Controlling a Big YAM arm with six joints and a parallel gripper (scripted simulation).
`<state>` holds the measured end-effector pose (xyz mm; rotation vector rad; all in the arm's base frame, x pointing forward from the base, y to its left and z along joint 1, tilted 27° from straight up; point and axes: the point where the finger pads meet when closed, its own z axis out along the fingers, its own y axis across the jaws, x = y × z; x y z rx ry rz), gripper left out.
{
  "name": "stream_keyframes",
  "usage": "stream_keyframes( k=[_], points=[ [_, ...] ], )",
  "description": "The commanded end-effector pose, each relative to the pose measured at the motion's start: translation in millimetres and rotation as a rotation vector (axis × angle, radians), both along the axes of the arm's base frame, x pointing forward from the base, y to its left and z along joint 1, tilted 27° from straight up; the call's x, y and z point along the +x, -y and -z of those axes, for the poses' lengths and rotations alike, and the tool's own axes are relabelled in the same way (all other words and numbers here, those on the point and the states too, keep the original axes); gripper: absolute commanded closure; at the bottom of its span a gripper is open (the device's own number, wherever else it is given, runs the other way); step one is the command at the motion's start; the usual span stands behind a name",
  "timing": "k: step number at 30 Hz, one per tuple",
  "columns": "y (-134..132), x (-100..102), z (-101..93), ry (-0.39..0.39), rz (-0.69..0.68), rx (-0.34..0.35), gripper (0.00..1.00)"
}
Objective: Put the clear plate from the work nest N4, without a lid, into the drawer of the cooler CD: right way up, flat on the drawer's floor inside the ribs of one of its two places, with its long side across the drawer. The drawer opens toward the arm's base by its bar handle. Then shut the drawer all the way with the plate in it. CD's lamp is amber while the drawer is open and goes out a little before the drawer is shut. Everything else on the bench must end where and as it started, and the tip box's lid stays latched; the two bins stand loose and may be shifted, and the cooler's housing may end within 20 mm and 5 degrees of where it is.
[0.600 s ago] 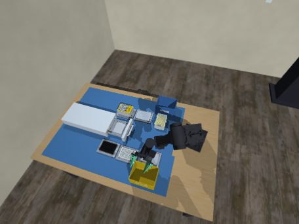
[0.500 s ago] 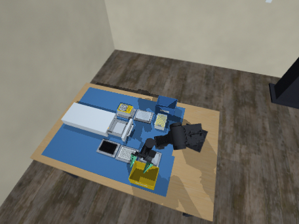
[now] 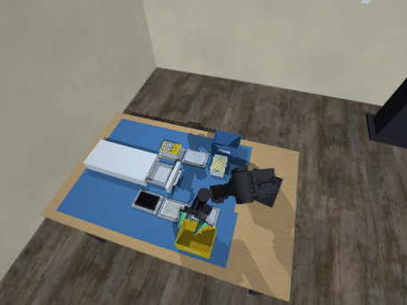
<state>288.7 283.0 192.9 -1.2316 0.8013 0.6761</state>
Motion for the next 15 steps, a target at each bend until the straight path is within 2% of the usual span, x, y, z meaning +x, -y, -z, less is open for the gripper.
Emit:
stream_keyframes(
  k=[1,5,6,10,11,13,14,15],
  points=[
    [4.5,18.9,-12.3,-0.007,0.052,-0.001,1.0],
    [8.7,38.3,-7.5,-0.087,0.092,-0.018,1.0],
    [9.0,43.6,6.6,-0.12,0.086,-0.031,1.0],
    [14.7,63.0,12.8,-0.18,0.132,-0.048,1.0],
    [16.9,66.0,1.6,-0.177,0.149,-0.043,1.0],
    [20.1,75.1,4.7,-0.211,0.172,-0.053,1.0],
    [21.1,79.9,19.9,-0.24,0.166,-0.067,1.0],
    [21.1,79.9,19.9,-0.24,0.166,-0.067,1.0]
  ],
)
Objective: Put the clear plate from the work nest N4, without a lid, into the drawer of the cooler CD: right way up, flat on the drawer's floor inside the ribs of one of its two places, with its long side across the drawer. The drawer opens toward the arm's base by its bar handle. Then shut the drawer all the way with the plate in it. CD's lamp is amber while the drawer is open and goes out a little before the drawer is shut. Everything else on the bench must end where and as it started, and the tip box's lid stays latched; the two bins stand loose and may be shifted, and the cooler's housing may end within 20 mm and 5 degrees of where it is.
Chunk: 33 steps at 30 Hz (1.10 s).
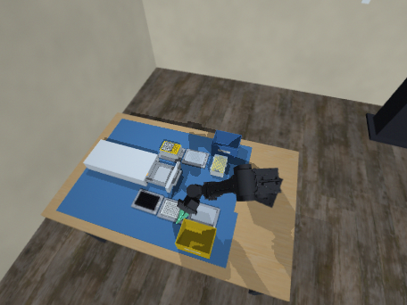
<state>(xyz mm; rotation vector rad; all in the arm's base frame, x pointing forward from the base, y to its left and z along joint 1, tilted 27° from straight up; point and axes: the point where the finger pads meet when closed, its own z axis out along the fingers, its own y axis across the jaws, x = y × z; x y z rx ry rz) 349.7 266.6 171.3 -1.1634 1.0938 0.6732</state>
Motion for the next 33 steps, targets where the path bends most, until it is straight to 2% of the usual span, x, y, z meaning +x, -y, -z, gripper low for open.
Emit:
stream_keyframes(
  k=[1,2,4,5,6,7,8,10,11,12,13,15,19,20,21,24,25,26,27,29,30,32,33],
  points=[
    [4.7,18.9,-1.7,-0.022,0.02,0.005,1.0],
    [7.4,23.0,-13.3,-0.018,0.044,0.008,1.0],
    [11.2,31.8,-10.0,-0.051,0.067,-0.002,1.0],
    [12.5,36.3,5.6,-0.082,0.061,-0.013,1.0],
    [15.1,41.6,7.3,-0.108,0.085,-0.02,1.0],
    [17.6,44.7,-5.0,-0.104,0.102,-0.017,1.0],
    [19.6,49.9,11.0,-0.142,0.108,-0.03,1.0],
    [24.4,58.0,14.9,-0.169,0.125,-0.037,1.0],
    [27.1,61.1,2.4,-0.164,0.143,-0.034,1.0],
    [29.6,65.7,15.0,-0.195,0.148,-0.044,1.0],
    [32.4,69.0,6.1,-0.198,0.165,-0.043,1.0],
    [37.9,76.9,13.1,-0.239,0.188,-0.055,1.0],
    [43.9,84.1,13.2,-0.286,0.223,-0.066,1.0],
    [46.9,88.2,30.2,-0.324,0.228,-0.079,1.0],
    [49.4,90.7,32.3,-0.317,0.221,-0.082,1.0],
    [60.0,101.5,38.5,-0.386,0.268,-0.095,1.0],
    [63.5,104.4,25.8,-0.382,0.285,-0.092,1.0],
    [67.1,107.6,26.8,-0.408,0.303,-0.098,1.0],
    [70.7,110.7,36.0,-0.43,0.307,-0.105,1.0],
    [78.3,116.3,32.6,-0.469,0.342,-0.113,1.0],
    [82.2,118.9,49.5,-0.507,0.346,-0.125,1.0],
    [90.1,124.0,38.3,-0.531,0.38,-0.128,1.0],
    [94.3,126.1,56.3,-0.571,0.385,-0.141,1.0]
  ],
)
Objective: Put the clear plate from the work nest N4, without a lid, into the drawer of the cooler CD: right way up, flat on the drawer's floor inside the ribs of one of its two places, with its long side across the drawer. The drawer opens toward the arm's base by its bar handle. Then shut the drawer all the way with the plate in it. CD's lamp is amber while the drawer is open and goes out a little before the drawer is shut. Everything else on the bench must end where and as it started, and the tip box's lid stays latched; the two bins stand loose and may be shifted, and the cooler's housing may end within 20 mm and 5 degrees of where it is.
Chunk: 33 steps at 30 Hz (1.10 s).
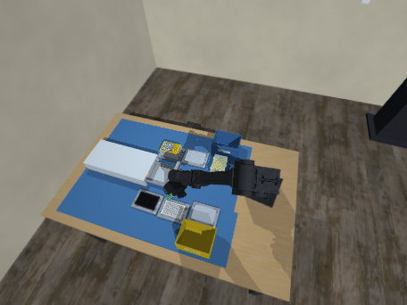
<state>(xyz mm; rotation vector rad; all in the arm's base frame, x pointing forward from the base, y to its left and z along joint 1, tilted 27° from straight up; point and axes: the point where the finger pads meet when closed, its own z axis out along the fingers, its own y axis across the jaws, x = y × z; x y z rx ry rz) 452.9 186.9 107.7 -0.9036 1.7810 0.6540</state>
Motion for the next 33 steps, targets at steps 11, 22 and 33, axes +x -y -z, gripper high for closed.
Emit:
stream_keyframes(
  k=[11,22,33],
  points=[
    [54.7,38.0,6.3,-0.197,0.153,-0.036,1.0],
    [98.1,40.2,14.4,-0.425,0.287,-0.079,1.0],
    [151.8,24.8,23.9,-0.676,0.409,-0.12,1.0]
  ],
)
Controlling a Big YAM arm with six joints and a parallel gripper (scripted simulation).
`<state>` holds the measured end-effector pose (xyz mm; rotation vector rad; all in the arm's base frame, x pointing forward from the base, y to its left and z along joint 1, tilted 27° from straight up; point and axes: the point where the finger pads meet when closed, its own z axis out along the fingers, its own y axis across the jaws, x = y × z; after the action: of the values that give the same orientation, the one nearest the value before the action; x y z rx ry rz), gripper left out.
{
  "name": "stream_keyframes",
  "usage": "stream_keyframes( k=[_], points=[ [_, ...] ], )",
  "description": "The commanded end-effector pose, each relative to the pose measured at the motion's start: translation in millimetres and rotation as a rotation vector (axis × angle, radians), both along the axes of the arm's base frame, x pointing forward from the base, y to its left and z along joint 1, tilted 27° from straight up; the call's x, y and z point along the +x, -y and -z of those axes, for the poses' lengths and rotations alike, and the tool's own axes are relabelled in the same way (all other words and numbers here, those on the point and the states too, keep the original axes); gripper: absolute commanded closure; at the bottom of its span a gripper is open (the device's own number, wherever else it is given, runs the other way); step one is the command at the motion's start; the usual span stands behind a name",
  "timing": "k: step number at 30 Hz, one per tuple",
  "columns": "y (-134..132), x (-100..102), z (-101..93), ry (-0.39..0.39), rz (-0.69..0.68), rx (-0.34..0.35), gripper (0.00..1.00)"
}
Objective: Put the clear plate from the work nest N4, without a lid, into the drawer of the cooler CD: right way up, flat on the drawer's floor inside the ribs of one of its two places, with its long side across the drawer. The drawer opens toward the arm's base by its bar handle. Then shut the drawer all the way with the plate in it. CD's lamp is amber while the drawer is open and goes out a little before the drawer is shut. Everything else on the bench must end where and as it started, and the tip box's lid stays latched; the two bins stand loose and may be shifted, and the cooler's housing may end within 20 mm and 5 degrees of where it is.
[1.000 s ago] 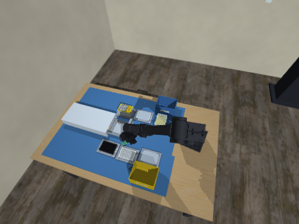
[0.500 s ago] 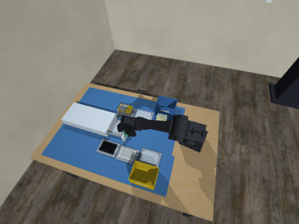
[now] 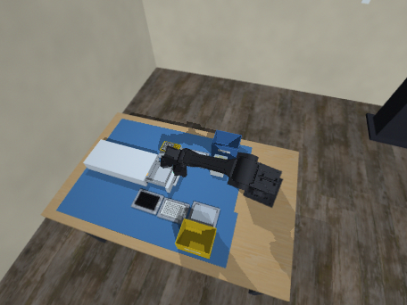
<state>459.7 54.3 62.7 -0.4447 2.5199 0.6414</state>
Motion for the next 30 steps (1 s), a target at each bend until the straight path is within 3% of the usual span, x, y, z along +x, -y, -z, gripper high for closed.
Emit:
stream_keyframes(
  k=[1,3,8,10,12,13,15,17,18,20,22,25,30],
  points=[
    [23.8,15.4,-18.7,-0.052,0.066,-0.004,1.0],
    [23.8,15.4,-18.7,-0.052,0.066,-0.004,1.0],
    [45.4,1.6,-19.7,-0.192,0.128,-0.018,1.0],
    [53.7,-2.8,-35.7,-0.153,0.113,-0.029,1.0],
    [61.5,-10.1,-29.8,-0.241,0.153,-0.027,1.0],
    [65.1,-12.4,-38.0,-0.22,0.141,-0.036,1.0],
    [72.0,-20.6,-27.2,-0.325,0.183,-0.027,1.0],
    [78.6,-27.7,-30.4,-0.387,0.207,-0.03,1.0],
    [82.1,-30.5,-40.6,-0.374,0.211,-0.034,1.0],
    [82.1,-30.5,-40.6,-0.374,0.211,-0.034,1.0],
    [86.8,-37.2,-34.9,-0.458,0.233,-0.032,1.0],
    [94.0,-45.9,-51.8,-0.422,0.218,-0.043,1.0],
    [85.6,-52.2,-38.0,-0.453,0.209,-0.037,1.0]
  ],
)
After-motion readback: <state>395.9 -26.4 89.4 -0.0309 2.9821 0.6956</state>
